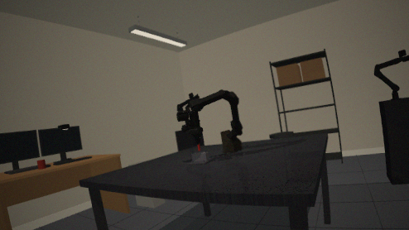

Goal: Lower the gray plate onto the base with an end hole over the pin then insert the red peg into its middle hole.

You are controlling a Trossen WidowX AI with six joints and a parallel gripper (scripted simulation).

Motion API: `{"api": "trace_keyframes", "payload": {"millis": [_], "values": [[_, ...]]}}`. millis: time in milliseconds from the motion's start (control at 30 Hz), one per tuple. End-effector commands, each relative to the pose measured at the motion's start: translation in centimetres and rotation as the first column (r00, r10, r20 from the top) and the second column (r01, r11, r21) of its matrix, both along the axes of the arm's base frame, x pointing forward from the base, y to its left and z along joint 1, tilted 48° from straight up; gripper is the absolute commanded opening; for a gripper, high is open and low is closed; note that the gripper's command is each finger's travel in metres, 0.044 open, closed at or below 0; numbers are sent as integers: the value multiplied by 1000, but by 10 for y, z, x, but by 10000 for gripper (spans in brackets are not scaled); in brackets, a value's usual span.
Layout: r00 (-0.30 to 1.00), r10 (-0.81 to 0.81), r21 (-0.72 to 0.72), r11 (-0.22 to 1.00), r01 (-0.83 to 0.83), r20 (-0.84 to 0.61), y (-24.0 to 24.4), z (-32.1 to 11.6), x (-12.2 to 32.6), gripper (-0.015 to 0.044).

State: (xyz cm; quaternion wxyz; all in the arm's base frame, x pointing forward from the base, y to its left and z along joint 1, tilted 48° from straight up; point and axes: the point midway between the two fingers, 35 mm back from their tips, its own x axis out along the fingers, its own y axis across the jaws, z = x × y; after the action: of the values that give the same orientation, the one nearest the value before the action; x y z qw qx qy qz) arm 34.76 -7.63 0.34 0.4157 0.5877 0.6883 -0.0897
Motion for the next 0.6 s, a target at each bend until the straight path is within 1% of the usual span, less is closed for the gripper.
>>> {"api": "trace_keyframes", "payload": {"millis": [0, 567], "values": [[1000, 7, -5, 1000, -7, 4, -1, -1, 0, 0], [1000, 1, 0, 1000, -1, 0, 1, -1, 0, 0]]}}
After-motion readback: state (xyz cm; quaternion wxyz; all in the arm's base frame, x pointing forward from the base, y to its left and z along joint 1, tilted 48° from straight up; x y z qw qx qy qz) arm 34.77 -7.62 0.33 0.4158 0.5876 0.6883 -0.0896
